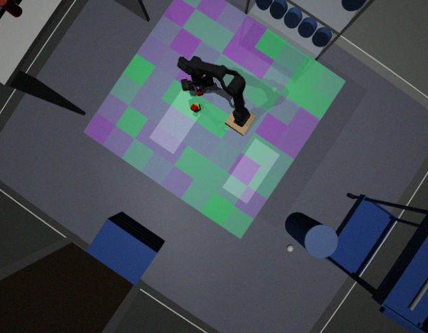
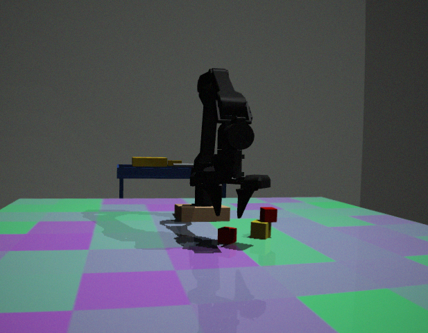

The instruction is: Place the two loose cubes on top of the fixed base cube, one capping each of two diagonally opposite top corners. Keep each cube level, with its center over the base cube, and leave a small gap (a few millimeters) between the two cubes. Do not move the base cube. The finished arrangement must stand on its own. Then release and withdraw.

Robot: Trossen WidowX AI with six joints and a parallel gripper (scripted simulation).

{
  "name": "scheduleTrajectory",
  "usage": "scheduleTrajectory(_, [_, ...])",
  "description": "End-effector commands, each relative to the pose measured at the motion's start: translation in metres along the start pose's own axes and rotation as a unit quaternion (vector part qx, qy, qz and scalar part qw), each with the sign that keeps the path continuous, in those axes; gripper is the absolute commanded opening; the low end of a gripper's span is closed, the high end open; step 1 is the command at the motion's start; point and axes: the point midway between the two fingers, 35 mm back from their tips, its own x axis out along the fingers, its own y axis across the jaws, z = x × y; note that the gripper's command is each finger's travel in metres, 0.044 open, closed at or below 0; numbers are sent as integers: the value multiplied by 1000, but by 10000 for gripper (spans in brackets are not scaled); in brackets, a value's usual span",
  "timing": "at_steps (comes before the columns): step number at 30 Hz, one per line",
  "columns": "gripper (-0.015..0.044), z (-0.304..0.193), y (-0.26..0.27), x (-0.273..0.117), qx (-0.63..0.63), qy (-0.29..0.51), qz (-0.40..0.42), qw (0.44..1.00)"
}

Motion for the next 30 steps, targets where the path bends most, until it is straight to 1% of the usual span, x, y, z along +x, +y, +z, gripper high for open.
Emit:
scheduleTrajectory(1, [265,-2,-3,11,-2,5,-7,1000])
scheduleTrajectory(5, [265,-2,-3,13,-2,5,-7,1000])
scheduleTrajectory(26, [265,-2,-3,44,-2,5,-7,1000])
scheduleTrajectory(30, [160,-2,-3,44,-2,5,-7,1000])
